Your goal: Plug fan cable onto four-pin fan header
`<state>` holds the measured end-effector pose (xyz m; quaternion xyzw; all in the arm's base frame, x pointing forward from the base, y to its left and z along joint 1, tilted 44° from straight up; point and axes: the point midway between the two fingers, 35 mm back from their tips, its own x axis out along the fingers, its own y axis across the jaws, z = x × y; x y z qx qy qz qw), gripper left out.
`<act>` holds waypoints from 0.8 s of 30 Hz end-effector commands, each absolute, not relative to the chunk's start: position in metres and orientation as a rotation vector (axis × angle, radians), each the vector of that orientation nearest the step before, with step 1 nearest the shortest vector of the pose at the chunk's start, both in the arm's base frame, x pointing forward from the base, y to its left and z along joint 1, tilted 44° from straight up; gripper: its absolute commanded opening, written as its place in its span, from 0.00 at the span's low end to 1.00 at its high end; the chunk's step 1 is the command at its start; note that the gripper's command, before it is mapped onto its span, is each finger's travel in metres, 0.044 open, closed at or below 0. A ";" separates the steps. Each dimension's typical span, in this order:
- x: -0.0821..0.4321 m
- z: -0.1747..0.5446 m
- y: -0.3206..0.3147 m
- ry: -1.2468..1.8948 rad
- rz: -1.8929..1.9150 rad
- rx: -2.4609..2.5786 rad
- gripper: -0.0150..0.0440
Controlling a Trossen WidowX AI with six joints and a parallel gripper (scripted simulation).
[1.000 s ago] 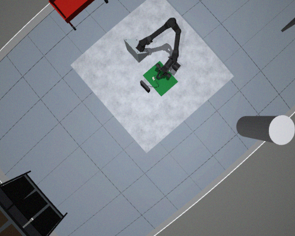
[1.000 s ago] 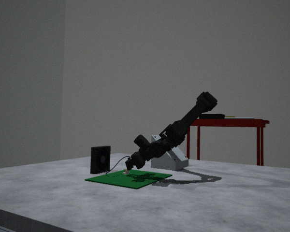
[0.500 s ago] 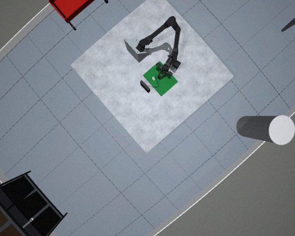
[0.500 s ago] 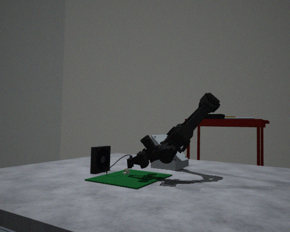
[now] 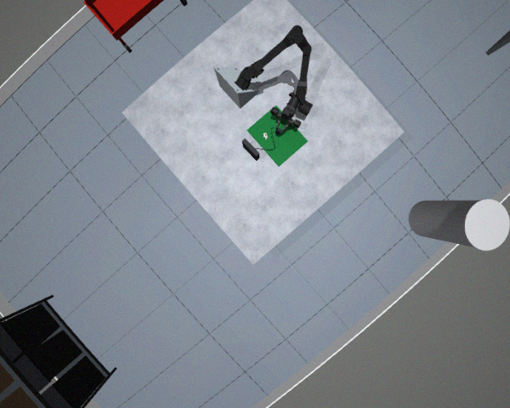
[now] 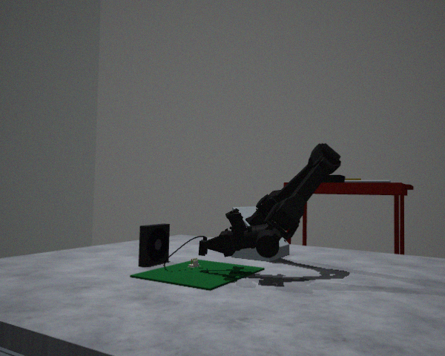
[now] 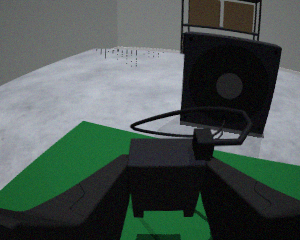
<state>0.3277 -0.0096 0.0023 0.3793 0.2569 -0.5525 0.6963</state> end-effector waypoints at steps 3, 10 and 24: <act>0.327 0.005 -0.013 0.575 -1.233 0.846 0.25; 0.327 0.006 -0.013 0.577 -1.233 0.846 0.25; 0.327 0.009 -0.017 0.565 -1.235 0.852 0.25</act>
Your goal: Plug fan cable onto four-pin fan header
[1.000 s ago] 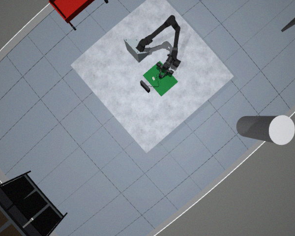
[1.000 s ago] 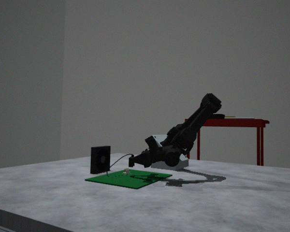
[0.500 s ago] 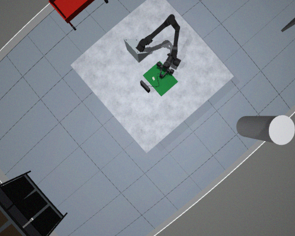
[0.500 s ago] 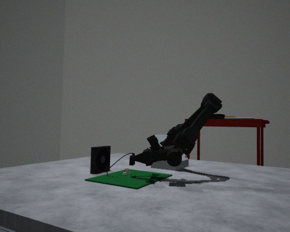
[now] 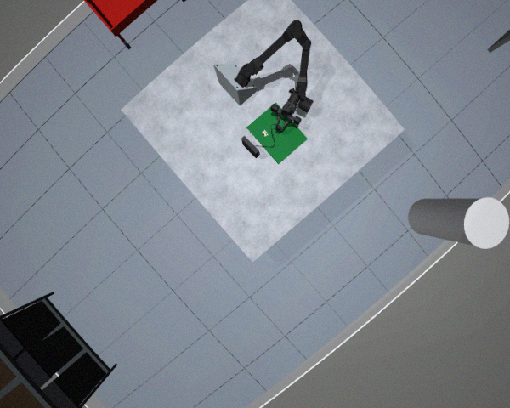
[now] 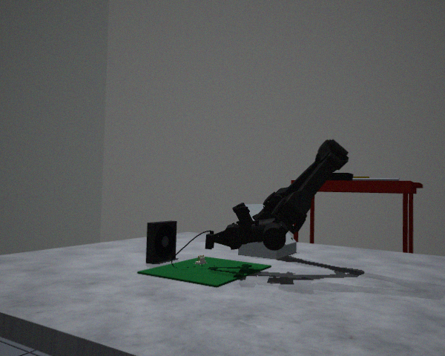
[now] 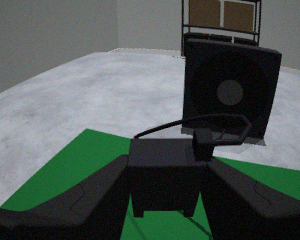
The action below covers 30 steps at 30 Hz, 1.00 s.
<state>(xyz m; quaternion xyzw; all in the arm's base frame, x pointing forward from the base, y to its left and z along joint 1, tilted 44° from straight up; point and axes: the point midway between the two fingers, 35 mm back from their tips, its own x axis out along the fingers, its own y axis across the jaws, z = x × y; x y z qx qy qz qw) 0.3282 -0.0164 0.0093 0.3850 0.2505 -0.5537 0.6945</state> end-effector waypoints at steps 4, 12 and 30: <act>0.327 0.007 -0.015 0.563 -1.236 0.855 0.25; 0.327 0.001 -0.011 0.560 -1.236 0.859 0.25; 0.328 -0.009 -0.002 0.561 -1.236 0.859 0.25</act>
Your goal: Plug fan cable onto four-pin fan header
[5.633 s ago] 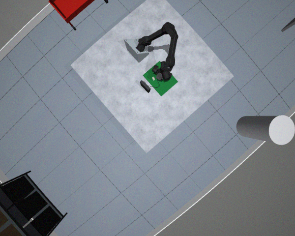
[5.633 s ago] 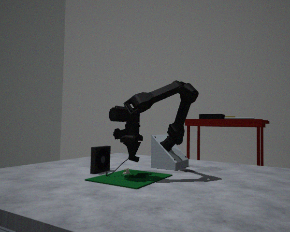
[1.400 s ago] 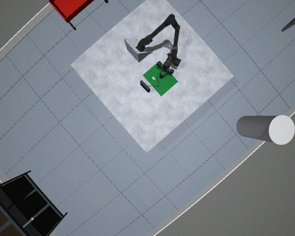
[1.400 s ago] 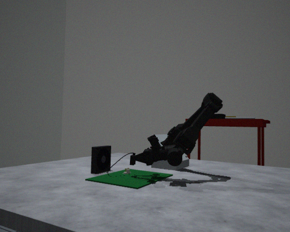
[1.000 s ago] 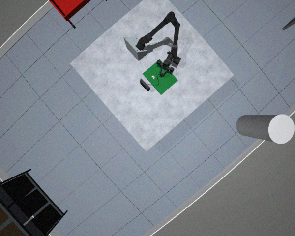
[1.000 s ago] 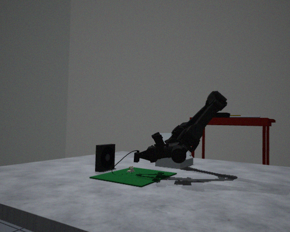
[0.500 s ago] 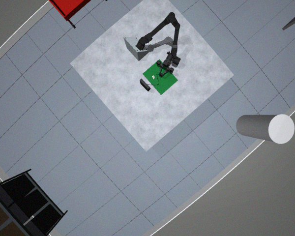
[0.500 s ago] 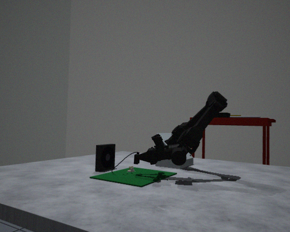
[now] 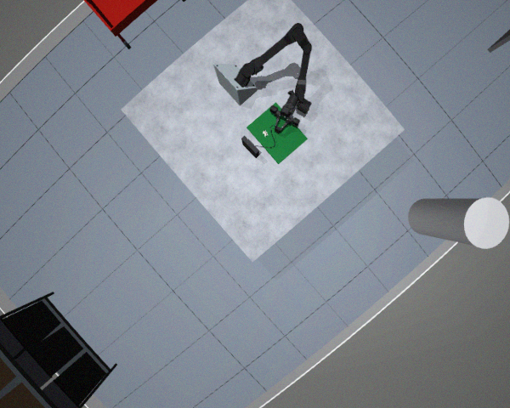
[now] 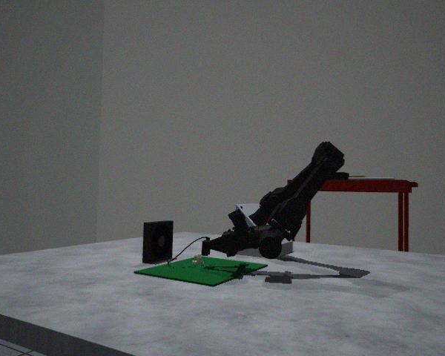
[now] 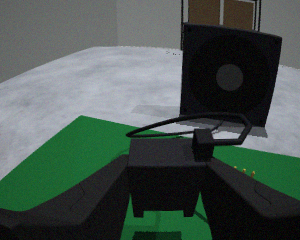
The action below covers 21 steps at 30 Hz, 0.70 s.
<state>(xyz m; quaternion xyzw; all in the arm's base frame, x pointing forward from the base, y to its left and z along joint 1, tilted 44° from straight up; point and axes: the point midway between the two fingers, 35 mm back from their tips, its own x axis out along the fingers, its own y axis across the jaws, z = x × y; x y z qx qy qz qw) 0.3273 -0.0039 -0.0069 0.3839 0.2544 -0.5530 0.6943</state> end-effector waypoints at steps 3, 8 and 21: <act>0.329 -0.011 0.000 0.561 -1.236 0.859 0.25; 0.329 -0.014 0.003 0.561 -1.236 0.860 0.25; 0.330 -0.022 0.011 0.561 -1.236 0.860 0.25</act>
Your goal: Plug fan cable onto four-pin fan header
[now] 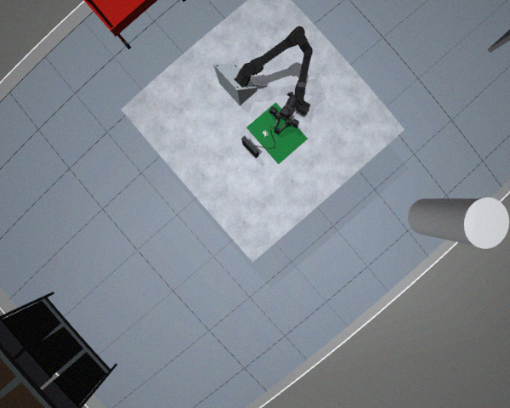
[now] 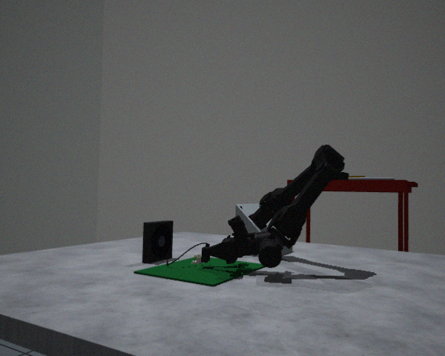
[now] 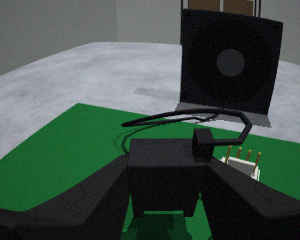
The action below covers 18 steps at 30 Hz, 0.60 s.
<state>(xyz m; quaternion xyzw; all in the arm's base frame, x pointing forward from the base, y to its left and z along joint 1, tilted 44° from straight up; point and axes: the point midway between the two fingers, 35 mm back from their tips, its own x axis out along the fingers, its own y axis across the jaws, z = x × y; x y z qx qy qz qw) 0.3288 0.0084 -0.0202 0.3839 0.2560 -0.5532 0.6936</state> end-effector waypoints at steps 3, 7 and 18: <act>0.331 -0.024 0.012 0.562 -1.236 0.860 0.25; 0.331 -0.027 0.015 0.562 -1.236 0.860 0.25; 0.330 -0.031 0.018 0.573 -1.236 0.857 0.25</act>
